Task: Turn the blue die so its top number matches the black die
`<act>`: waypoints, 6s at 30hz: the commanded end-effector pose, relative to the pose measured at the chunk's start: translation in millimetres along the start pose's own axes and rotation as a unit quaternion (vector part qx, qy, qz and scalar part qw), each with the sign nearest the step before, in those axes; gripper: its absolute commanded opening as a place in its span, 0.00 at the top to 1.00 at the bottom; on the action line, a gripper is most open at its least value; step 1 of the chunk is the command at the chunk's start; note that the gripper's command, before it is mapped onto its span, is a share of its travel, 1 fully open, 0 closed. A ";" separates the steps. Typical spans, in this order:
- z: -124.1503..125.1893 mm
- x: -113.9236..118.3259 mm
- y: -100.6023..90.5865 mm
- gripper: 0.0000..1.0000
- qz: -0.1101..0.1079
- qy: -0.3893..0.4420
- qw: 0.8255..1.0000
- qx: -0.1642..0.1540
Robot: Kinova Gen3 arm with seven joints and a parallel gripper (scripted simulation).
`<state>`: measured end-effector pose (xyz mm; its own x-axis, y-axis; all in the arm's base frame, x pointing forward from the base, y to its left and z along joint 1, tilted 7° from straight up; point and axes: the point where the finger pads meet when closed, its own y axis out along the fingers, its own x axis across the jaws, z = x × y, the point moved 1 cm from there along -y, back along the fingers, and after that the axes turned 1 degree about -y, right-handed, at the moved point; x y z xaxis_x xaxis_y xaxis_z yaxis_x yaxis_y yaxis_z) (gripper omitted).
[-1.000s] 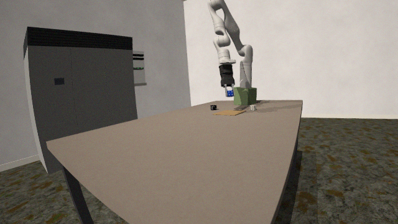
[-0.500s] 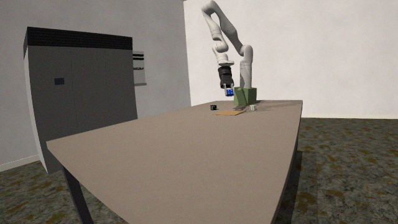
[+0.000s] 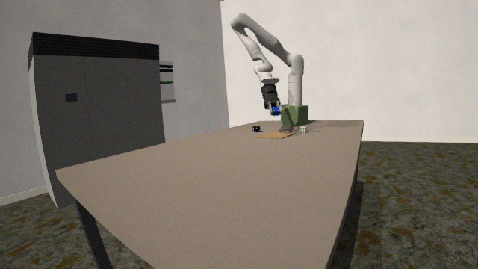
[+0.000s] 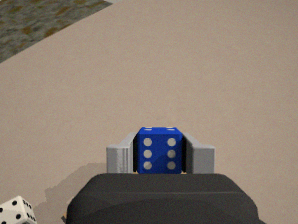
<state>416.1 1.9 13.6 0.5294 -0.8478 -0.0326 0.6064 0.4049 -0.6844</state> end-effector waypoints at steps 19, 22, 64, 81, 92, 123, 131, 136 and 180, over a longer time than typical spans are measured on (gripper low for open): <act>-15.4 -1.7 1.9 0.43 -0.002 0.018 0.988 0.156; -15.7 -1.8 1.6 0.43 -0.003 0.018 0.986 0.167; -57.1 -4.1 47.8 0.43 -0.004 0.019 0.984 0.178; -60.8 -4.3 51.9 0.43 -0.004 0.019 0.984 0.178; -60.8 -4.3 51.9 0.43 -0.004 0.019 0.984 0.178; -64.2 -4.5 55.8 0.43 -0.004 0.019 0.984 0.178; -67.0 -4.6 59.0 0.43 -0.004 0.019 0.984 0.178; -67.2 -4.6 59.2 0.43 -0.004 0.019 0.984 0.178; -67.2 -4.6 59.2 0.25 -0.004 0.019 0.984 0.178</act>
<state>409.4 7.1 -76.3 0.5057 -0.8606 -0.0603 0.7827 0.4870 -0.3876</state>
